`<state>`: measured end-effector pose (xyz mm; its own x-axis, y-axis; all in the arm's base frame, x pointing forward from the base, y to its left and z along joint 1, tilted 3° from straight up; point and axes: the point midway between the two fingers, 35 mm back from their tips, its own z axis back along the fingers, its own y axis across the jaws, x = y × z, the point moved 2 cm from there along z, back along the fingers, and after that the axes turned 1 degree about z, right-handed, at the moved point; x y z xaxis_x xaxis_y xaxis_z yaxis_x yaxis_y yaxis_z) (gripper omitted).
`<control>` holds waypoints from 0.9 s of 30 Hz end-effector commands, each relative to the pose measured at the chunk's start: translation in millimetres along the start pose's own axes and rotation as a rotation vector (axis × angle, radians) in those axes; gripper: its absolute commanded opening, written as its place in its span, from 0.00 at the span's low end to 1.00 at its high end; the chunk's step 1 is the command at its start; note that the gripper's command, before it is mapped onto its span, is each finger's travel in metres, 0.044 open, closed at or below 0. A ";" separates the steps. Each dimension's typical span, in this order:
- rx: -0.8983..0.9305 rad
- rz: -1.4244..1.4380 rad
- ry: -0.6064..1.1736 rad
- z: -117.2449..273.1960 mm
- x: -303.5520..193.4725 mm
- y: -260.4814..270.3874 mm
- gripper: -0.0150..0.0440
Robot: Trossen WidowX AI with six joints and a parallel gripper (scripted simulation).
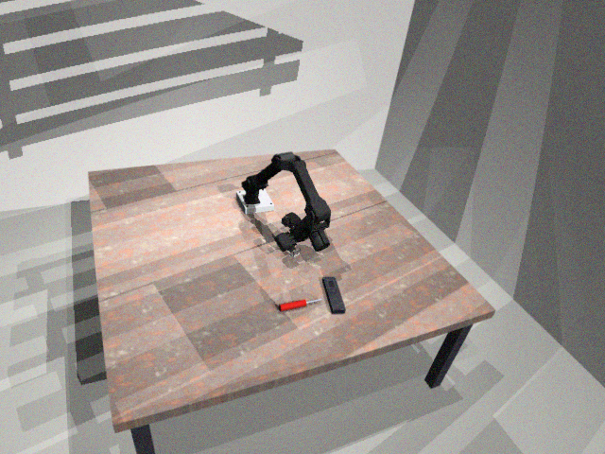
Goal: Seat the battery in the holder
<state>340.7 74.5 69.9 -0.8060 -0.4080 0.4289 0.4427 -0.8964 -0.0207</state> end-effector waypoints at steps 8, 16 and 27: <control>-0.001 -0.003 0.005 2.6 -7.9 0.1 0.37; -0.002 -0.003 0.011 3.4 -9.4 0.2 0.37; -0.004 -0.003 0.060 1.6 -8.4 0.6 0.37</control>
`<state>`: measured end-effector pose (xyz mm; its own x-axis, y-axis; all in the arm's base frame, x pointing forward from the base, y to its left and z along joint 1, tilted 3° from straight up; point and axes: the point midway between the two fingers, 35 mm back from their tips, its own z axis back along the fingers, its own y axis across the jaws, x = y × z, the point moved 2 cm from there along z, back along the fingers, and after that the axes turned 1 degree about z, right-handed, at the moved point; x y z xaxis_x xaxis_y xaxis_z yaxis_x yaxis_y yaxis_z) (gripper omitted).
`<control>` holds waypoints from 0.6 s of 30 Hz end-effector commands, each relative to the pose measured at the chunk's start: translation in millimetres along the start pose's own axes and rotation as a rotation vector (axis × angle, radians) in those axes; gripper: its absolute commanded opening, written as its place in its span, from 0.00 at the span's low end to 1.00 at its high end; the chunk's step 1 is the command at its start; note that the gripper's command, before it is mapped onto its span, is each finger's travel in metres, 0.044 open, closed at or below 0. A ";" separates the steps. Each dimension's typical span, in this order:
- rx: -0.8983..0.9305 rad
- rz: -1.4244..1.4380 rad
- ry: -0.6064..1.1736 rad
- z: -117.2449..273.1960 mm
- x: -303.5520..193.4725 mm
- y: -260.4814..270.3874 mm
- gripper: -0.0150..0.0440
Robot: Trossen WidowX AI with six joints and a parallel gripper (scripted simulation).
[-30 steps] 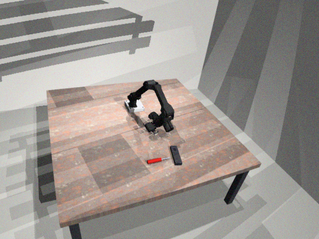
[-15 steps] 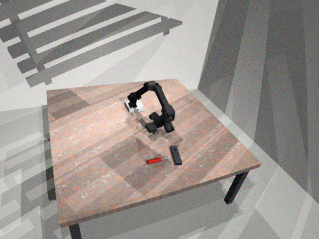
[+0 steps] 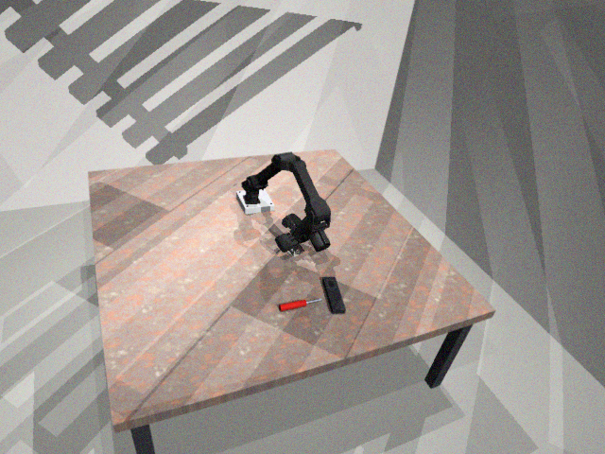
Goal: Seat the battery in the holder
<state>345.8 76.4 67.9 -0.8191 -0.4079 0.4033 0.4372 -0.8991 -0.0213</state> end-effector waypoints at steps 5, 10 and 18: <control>-0.002 0.002 0.054 0.1 -2.2 0.2 0.37; -0.003 0.002 0.077 -0.7 -1.6 0.3 0.37; -0.004 0.003 0.112 -2.1 -0.3 0.5 0.37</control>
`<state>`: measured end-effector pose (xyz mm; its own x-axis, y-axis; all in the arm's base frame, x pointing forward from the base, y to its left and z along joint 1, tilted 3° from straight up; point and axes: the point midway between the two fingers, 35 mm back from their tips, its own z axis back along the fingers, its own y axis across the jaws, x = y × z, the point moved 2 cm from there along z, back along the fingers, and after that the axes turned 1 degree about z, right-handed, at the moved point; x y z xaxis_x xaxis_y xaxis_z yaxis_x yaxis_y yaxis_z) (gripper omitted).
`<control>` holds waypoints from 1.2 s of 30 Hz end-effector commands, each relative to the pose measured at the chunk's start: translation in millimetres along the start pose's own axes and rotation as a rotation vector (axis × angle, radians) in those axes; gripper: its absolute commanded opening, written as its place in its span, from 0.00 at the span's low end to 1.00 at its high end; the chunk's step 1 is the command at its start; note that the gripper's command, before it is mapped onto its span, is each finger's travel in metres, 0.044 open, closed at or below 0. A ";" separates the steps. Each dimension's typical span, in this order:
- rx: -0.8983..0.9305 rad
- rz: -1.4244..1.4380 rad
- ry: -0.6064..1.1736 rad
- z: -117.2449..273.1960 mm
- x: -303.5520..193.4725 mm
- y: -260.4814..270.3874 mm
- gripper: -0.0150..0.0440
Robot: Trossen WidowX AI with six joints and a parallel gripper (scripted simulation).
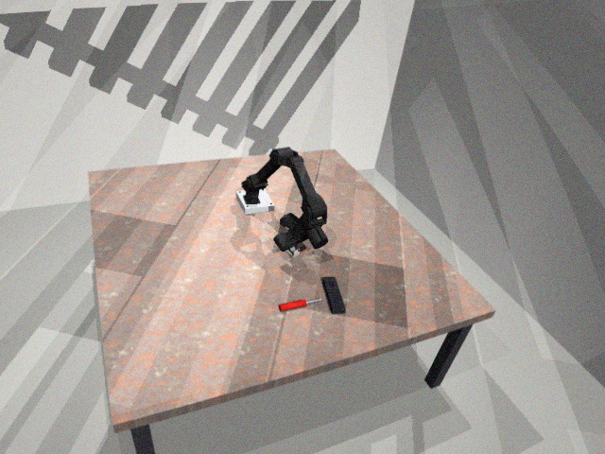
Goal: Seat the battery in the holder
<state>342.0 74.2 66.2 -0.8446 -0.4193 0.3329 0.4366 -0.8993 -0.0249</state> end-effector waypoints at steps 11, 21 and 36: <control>-0.001 0.002 0.086 -1.0 -2.0 0.4 0.37; -0.002 0.003 0.130 -2.8 -0.2 0.5 0.37; -0.002 0.005 0.198 -5.6 2.8 0.6 0.37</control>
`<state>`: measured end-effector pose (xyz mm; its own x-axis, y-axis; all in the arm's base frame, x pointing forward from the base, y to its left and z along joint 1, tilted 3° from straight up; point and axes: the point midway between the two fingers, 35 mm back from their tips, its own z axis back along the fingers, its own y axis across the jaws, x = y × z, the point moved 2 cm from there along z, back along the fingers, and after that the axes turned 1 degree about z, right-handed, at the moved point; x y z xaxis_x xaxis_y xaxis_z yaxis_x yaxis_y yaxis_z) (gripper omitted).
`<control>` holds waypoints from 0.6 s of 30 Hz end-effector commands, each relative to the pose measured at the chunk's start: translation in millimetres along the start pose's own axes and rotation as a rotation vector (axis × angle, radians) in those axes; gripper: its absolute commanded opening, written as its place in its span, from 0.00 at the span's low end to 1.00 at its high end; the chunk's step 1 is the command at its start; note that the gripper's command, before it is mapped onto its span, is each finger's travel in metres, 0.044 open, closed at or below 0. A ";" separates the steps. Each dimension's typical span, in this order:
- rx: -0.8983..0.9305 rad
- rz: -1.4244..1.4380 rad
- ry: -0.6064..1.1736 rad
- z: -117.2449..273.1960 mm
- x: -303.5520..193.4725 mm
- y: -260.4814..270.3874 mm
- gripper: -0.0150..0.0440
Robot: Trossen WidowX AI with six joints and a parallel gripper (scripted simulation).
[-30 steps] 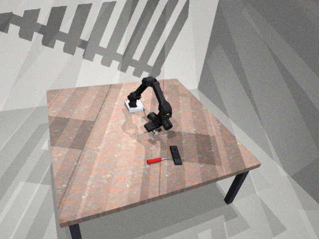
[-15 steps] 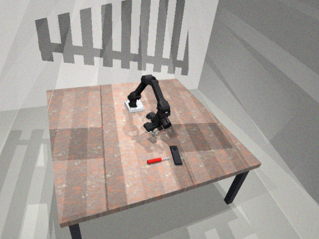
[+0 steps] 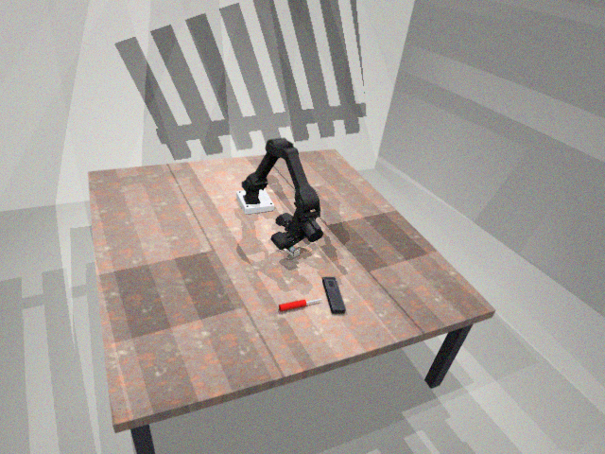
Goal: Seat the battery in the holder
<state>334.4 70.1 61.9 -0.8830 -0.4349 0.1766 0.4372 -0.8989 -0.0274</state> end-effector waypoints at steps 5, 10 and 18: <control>0.000 0.004 0.058 -0.3 -2.7 0.1 0.37; 0.001 0.005 0.081 -1.1 -1.4 0.1 0.37; 0.001 0.007 0.117 -2.5 0.8 0.0 0.37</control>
<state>330.6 68.3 59.2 -0.8929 -0.4406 0.0933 0.4401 -0.8975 -0.0264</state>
